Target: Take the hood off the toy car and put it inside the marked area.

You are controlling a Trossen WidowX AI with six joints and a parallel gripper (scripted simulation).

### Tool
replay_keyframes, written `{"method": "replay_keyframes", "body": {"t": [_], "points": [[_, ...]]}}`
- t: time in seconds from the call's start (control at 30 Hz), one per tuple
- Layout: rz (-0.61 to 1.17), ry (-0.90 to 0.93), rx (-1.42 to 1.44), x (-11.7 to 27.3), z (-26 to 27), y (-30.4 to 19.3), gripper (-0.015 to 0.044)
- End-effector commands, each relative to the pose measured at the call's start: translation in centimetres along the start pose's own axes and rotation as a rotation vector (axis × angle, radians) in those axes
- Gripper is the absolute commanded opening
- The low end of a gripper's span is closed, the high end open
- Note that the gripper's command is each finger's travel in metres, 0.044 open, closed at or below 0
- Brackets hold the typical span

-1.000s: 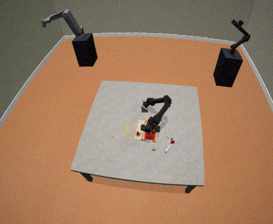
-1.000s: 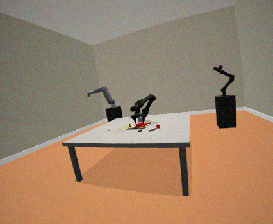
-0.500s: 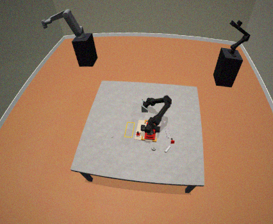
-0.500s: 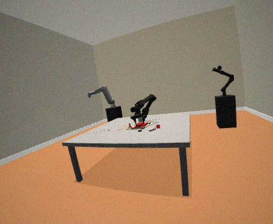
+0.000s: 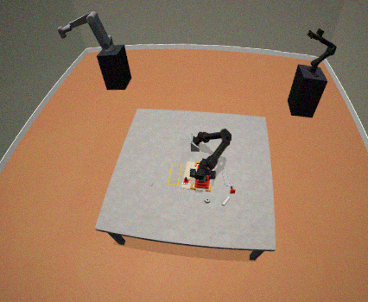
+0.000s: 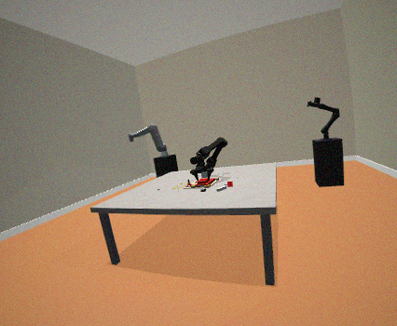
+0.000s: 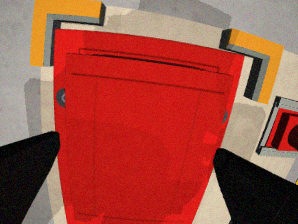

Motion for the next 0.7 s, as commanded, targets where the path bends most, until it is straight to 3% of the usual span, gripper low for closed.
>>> {"method": "replay_keyframes", "body": {"t": [0.0, 0.13, 0.43, 0.67], "points": [[0.002, 0.004, -0.008, -0.32, -0.06, -0.11, 0.0440], [0.000, 0.000, 0.000, -0.05, 0.00, 0.00, 0.0335], [0.000, 0.000, 0.000, -0.05, 0.00, 0.00, 0.0275], [0.000, 0.000, 0.000, 0.24, -0.01, 0.01, 0.0091]]}}
Point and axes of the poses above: the point midway between the two fingers, 35 mm back from their tips, its own x axis back along the fingers, its own z axis across the jaws, y = z × x, the point moved 4 cm from there along x, back along the fingers, and after that the axes turned 4 degrees about x, right-handed, at the moved point
